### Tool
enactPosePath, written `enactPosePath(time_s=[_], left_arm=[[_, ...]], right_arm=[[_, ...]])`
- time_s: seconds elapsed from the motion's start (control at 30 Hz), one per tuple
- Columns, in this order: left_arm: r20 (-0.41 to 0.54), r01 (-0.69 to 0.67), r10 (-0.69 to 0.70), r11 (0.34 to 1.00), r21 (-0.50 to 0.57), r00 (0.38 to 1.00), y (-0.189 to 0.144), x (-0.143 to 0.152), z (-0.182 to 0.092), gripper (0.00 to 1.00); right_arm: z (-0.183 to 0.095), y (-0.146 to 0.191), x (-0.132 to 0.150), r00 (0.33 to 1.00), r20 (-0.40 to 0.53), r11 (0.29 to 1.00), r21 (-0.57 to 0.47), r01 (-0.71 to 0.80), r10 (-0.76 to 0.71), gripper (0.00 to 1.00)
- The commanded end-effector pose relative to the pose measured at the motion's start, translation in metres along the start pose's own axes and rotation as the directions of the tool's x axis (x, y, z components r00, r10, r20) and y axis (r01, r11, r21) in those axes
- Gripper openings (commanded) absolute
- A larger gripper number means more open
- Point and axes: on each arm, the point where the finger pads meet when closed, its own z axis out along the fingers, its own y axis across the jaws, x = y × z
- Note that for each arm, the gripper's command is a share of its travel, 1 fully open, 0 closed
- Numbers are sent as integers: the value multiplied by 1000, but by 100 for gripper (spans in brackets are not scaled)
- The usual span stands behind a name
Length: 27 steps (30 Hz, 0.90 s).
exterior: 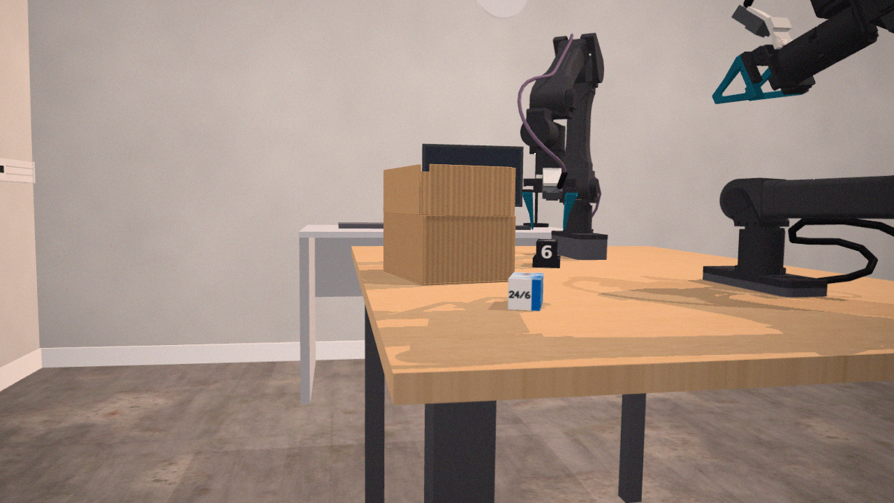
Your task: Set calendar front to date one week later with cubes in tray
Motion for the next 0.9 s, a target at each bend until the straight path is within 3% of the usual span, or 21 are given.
enactPosePath(time_s=[0.0, 0.87], left_arm=[[-10, -10, 10, 1000, 9, 1000, -1, 5, 2, 100], [-10, -10, 10, 1000, 9, 1000, -1, 5, 2, 100]], right_arm=[[8, 0, 5, 998, -16, 998, -10, -68, 68, 64], [36, 0, 3, 998, -5, 998, -6, -64, 64, 64]])
